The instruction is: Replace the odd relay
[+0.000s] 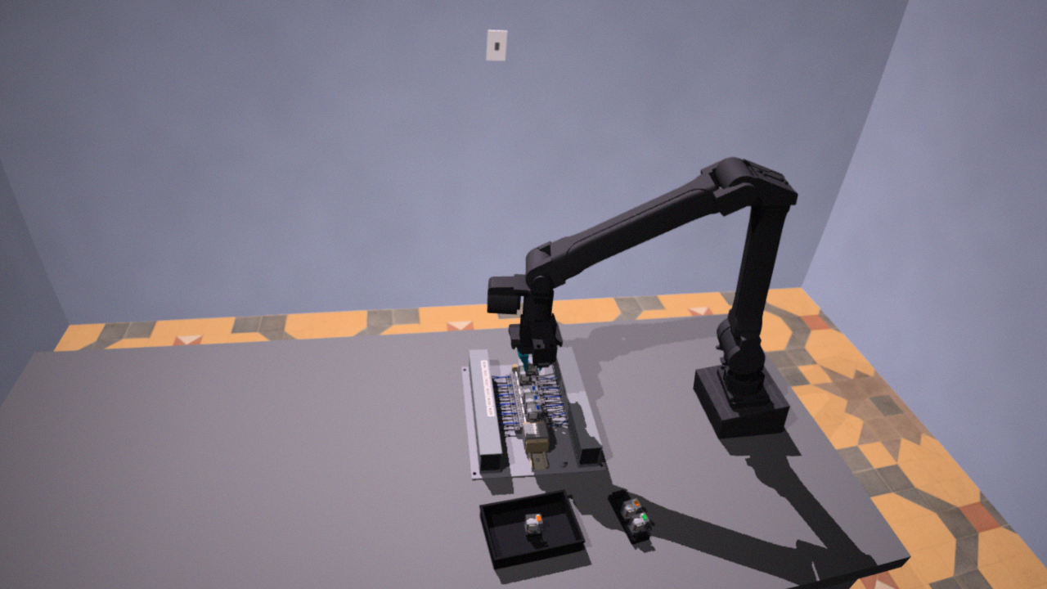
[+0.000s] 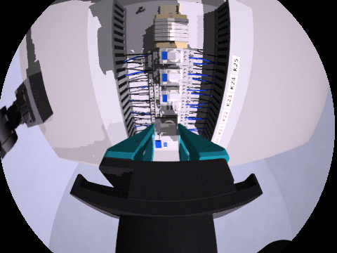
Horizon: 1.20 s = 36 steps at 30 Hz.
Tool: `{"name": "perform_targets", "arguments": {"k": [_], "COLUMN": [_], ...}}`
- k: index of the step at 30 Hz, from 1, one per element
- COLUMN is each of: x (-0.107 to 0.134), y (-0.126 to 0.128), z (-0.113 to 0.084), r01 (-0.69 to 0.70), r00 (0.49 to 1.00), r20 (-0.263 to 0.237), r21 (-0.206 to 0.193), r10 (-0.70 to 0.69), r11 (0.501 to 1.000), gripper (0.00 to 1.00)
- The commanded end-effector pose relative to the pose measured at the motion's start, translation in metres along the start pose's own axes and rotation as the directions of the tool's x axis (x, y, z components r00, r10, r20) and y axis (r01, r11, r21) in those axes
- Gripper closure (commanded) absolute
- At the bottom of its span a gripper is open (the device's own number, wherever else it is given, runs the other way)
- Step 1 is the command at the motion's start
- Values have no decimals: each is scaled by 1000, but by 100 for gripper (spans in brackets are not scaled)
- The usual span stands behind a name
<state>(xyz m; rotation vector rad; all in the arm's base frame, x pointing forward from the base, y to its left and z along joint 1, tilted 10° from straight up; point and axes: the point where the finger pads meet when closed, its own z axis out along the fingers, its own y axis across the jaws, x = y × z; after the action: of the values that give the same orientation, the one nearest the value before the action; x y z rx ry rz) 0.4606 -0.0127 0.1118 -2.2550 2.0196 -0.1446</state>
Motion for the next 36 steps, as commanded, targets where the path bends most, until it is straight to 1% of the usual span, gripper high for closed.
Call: {"name": "perform_targets", "arguments": {"k": [1,8,22,29,36], "x": [5,6,5,5,5], "y": [-30,-32,-25,-30,-31], "z": [-33,-34,-29,-31,-28], "r01": [3,4,3,3,3], "r00": [1000,1000,1000,1000,1000], "r20": [-10,-11,-9,-9,-6], "r21": [104,109,93,97,79], "r10": [-2,-2,-2,-2,-2], "r11": [995,994,996,995,997], "gripper": [100,100,100,100,100]}}
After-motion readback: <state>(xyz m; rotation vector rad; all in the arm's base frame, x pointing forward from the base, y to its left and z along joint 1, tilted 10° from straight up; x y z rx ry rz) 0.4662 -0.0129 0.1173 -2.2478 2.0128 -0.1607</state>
